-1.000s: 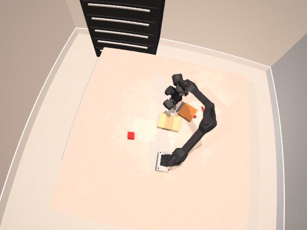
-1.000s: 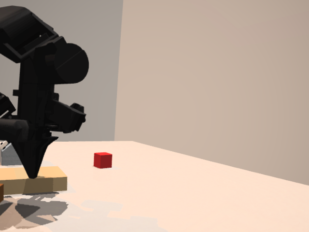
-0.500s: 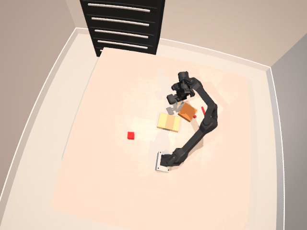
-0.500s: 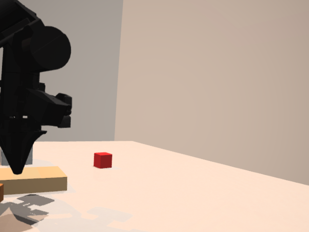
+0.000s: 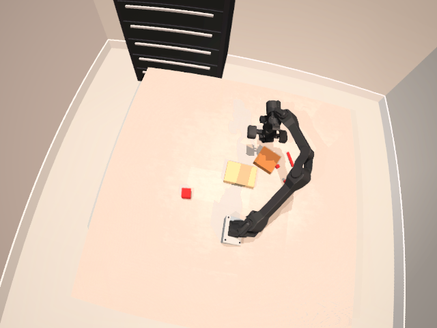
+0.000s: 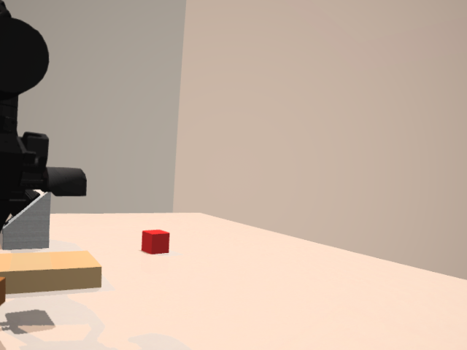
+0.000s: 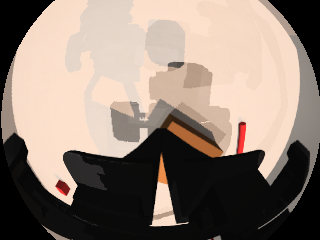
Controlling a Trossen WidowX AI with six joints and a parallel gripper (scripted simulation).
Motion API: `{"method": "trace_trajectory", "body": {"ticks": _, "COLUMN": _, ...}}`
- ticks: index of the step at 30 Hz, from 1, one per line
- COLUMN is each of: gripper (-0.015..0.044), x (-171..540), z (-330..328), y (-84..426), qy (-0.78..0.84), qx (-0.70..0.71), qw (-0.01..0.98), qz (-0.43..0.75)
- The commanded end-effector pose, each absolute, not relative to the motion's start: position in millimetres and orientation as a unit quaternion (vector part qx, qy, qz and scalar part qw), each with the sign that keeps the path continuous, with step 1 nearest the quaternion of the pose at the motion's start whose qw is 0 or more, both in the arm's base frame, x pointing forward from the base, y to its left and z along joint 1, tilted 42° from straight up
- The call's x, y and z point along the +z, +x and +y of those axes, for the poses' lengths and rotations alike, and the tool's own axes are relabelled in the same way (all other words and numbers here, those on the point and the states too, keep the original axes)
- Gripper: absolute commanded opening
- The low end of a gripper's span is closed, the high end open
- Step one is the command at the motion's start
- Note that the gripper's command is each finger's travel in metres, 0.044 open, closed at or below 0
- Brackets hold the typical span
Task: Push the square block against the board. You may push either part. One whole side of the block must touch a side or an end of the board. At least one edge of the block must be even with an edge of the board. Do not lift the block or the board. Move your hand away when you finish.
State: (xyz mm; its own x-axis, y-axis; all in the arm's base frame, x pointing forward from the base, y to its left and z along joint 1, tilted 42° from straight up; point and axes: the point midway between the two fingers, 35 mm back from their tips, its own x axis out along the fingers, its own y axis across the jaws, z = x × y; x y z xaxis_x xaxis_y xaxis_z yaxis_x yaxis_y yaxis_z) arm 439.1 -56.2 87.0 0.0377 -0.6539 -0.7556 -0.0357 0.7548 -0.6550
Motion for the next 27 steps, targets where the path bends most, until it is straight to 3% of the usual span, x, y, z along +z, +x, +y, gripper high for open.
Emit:
{"method": "trace_trajectory", "body": {"ticks": 1, "gripper": 0.0, "x": 90, "z": -64, "y": 443, "qy": -0.228, "qx": -0.269, "qw": 0.68, "qz": 0.643}}
{"method": "trace_trajectory", "body": {"ticks": 12, "gripper": 0.0, "x": 110, "z": -86, "y": 452, "qy": -0.1, "qx": -0.386, "qw": 0.709, "qz": 0.582}}
{"method": "trace_trajectory", "body": {"ticks": 27, "gripper": 0.0, "x": 70, "z": -124, "y": 453, "qy": -0.093, "qx": -0.394, "qw": 0.71, "qz": 0.577}}
